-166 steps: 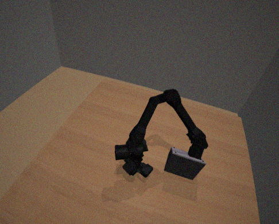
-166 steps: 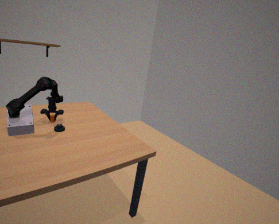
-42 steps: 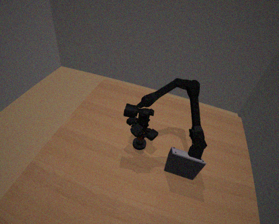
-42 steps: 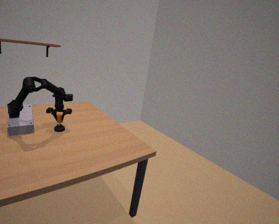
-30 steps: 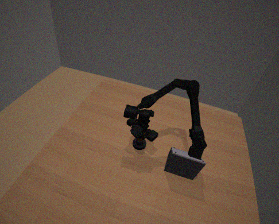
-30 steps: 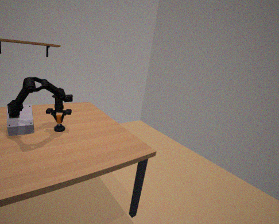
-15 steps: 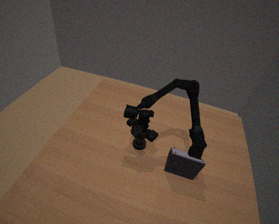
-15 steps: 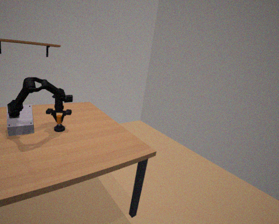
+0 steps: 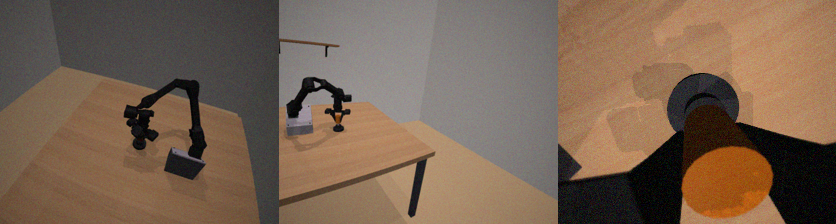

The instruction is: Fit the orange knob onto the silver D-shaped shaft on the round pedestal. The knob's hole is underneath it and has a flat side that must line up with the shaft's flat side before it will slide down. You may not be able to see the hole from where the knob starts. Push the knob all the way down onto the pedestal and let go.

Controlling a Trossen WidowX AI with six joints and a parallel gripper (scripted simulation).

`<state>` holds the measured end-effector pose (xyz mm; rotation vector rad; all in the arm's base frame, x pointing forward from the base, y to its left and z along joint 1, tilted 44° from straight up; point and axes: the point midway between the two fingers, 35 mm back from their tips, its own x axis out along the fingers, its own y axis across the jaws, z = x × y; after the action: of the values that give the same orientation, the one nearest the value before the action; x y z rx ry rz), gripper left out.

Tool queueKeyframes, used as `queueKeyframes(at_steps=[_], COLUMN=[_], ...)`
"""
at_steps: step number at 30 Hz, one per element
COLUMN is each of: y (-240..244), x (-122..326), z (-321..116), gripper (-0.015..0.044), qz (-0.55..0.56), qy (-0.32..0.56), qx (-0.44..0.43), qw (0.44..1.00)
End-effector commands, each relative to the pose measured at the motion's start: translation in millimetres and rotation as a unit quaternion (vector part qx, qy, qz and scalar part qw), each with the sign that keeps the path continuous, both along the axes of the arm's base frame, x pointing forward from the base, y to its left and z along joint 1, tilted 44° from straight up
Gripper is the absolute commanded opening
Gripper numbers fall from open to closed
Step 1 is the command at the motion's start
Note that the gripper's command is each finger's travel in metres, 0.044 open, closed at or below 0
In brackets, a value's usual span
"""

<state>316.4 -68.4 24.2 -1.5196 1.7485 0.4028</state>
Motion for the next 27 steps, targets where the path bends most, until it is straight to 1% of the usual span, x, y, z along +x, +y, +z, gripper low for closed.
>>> queueKeyframes(at_steps=[1, 4, 27], y=[0.7, -0.5, -2.3], x=[2.4, 4.1, 0.4], z=[2.3, 2.4, -2.2], gripper=[0.0, 0.0, 0.0], qz=[0.034, 0.063, 0.064], qy=[0.029, 0.058, 0.059], qx=[0.0, -0.001, -0.001], qw=[0.999, 0.996, 0.996])
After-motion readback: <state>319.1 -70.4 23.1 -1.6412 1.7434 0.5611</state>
